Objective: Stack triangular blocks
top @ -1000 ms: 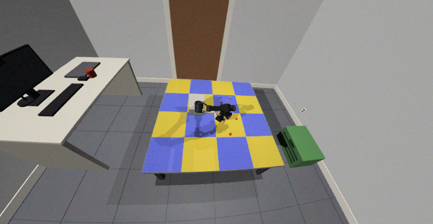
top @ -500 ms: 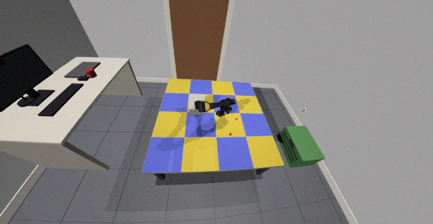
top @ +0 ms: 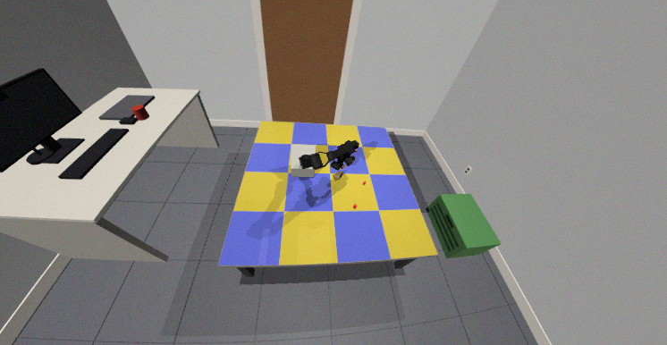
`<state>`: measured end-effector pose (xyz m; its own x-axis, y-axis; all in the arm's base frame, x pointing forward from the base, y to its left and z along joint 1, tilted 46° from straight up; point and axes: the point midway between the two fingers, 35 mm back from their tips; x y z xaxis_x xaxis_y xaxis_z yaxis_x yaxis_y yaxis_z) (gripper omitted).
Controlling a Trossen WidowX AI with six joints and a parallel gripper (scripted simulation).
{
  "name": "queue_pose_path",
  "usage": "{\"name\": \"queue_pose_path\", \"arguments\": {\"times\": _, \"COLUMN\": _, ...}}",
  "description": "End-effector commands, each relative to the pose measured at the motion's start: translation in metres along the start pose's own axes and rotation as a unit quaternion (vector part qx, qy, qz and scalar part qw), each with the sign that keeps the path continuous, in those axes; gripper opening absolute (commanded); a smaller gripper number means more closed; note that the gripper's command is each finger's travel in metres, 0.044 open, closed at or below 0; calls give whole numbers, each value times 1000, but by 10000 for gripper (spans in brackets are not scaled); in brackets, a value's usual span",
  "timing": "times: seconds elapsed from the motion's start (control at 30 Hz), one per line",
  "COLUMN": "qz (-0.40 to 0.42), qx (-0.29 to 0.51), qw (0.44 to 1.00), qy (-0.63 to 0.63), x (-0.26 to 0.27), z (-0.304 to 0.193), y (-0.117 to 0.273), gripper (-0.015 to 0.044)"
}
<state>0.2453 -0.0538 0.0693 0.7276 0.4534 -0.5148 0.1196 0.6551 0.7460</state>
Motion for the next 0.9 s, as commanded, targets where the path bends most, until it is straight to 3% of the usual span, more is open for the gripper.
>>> {"name": "queue_pose_path", "arguments": {"times": 0.0, "qz": -6, "qx": 2, "qw": 1000, "qy": -1, "x": 11, "z": -20, "y": 4, "gripper": 0}}
{"name": "queue_pose_path", "arguments": {"times": 0.47, "qz": -31, "qx": -12, "qw": 999, "qy": -12, "x": 31, "z": -77, "y": 14, "gripper": 0}}
{"name": "queue_pose_path", "arguments": {"times": 0.87, "qz": -29, "qx": -11, "qw": 999, "qy": -12, "x": 32, "z": -59, "y": -22, "gripper": 0}}
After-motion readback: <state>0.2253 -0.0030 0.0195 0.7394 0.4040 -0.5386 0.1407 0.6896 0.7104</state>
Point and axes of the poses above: the point midway between the two fingers, 35 mm back from their tips, its own y axis back along the fingers, its own x axis across the jaws, z = x × y, and after that the axes turned 1 degree about -y, right-handed
